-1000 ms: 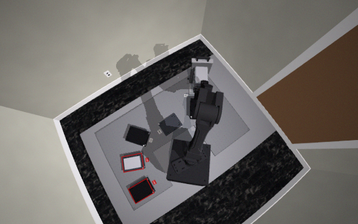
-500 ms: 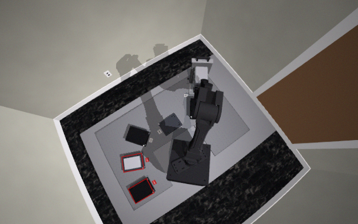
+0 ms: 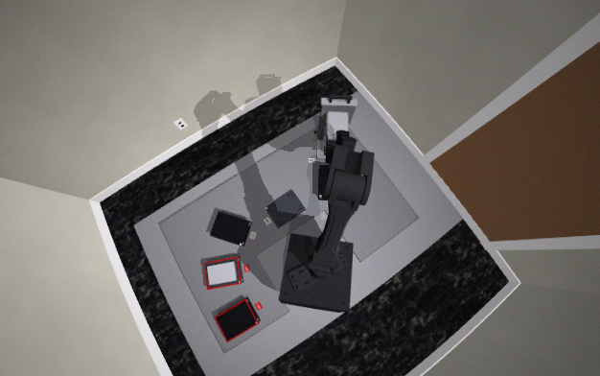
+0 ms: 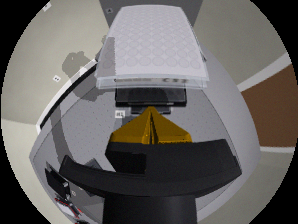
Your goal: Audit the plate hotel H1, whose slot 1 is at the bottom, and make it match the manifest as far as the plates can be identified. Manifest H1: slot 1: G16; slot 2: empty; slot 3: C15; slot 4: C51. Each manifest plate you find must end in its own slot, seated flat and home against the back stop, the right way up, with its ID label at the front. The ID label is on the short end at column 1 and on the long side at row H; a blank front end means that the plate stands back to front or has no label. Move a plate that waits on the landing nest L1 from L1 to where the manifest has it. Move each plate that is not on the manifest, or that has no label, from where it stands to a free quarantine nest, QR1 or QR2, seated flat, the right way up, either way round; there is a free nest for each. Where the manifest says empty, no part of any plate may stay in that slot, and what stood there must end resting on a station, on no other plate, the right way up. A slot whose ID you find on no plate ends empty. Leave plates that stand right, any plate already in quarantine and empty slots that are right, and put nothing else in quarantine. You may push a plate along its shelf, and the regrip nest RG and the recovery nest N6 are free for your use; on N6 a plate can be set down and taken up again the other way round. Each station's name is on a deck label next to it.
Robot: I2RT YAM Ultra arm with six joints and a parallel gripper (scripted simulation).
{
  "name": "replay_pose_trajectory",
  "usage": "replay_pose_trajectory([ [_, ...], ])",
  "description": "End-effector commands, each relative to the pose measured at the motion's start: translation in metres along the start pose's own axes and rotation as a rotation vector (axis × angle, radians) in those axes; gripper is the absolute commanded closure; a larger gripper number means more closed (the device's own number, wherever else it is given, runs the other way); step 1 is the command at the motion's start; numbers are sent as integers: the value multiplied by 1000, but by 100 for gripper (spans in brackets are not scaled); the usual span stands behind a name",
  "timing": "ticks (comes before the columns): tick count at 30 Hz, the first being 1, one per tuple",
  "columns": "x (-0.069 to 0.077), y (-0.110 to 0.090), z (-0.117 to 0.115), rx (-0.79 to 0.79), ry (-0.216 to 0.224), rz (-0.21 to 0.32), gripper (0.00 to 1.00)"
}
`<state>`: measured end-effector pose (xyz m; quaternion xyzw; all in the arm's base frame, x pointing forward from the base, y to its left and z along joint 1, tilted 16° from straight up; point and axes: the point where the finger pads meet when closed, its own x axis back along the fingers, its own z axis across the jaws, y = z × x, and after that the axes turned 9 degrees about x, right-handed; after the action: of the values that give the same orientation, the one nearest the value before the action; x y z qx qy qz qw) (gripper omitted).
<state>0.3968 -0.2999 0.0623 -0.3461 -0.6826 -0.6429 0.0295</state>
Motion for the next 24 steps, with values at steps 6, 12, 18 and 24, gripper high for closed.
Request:
replay_pose_trajectory([
  [6, -3, 12, -3, 3, -5, -19, 100],
  [12, -5, 15, -3, 3, -5, -19, 100],
  [18, -7, 17, -3, 3, -5, -19, 100],
  [24, -7, 17, -3, 3, -5, -19, 100],
])
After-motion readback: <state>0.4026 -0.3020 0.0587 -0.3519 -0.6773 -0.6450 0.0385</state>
